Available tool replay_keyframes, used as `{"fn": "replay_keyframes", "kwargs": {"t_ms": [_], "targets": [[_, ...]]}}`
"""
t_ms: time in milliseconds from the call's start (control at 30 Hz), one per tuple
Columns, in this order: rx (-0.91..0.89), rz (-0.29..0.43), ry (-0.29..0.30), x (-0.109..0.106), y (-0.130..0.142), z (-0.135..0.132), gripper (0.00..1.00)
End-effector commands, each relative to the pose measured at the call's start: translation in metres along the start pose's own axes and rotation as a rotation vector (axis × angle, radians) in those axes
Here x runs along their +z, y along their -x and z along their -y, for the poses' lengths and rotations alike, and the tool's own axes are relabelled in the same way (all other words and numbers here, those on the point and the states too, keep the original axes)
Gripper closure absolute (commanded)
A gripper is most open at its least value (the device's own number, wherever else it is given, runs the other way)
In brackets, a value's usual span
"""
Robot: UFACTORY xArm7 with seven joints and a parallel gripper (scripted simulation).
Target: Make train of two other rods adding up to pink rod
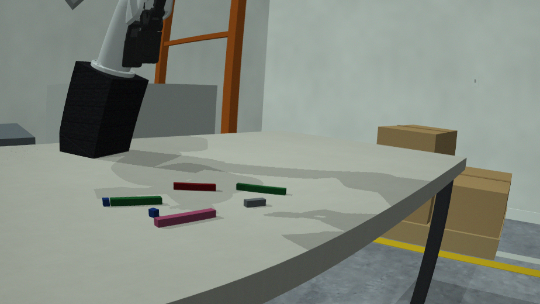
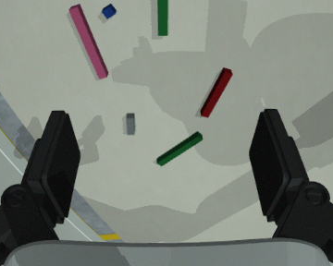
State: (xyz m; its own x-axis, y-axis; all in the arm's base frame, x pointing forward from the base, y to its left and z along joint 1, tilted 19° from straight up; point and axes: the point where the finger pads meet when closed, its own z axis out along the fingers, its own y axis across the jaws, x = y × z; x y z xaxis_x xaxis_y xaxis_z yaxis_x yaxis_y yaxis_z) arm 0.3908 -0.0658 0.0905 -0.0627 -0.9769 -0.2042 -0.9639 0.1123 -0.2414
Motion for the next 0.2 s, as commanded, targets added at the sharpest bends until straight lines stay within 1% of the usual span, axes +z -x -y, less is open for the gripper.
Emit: {"fn": "replay_keyframes", "kwargs": {"t_ms": [0,167], "targets": [[0.0,-0.001,-0.003,-0.0007,-0.0002,0.0011,0.0],[0.0,-0.001,-0.003,-0.0007,-0.0002,0.0011,0.0]]}}
